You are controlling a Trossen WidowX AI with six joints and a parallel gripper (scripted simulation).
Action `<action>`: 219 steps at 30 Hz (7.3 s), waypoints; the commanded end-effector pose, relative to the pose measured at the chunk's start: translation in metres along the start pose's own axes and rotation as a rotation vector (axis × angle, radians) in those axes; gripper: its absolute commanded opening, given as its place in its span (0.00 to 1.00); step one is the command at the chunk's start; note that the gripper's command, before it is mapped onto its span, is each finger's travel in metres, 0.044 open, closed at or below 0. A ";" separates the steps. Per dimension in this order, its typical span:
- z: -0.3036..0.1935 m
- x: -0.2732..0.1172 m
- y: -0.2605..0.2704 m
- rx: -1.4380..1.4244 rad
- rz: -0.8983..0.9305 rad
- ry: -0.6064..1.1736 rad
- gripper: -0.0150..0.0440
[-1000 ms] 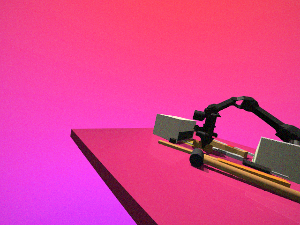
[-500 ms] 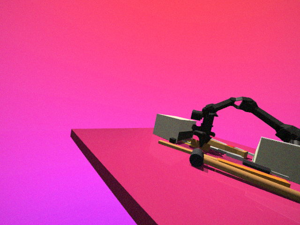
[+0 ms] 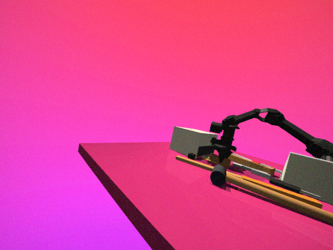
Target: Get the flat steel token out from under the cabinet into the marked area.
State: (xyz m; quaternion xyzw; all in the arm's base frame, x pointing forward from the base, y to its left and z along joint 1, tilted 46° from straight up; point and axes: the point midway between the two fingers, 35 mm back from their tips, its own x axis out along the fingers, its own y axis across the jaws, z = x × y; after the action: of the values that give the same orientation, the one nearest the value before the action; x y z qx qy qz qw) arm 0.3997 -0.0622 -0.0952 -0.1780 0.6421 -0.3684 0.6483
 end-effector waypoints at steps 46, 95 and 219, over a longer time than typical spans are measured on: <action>0.007 0.002 -0.014 -0.002 0.001 -0.003 0.25; -0.040 0.003 -0.011 -0.004 0.001 -0.001 0.25; -0.172 0.002 -0.002 0.070 0.005 0.000 0.25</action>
State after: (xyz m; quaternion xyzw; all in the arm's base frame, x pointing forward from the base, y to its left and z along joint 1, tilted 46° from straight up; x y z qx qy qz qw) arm 0.2327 -0.0229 -0.1147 -0.1648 0.6347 -0.3792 0.6528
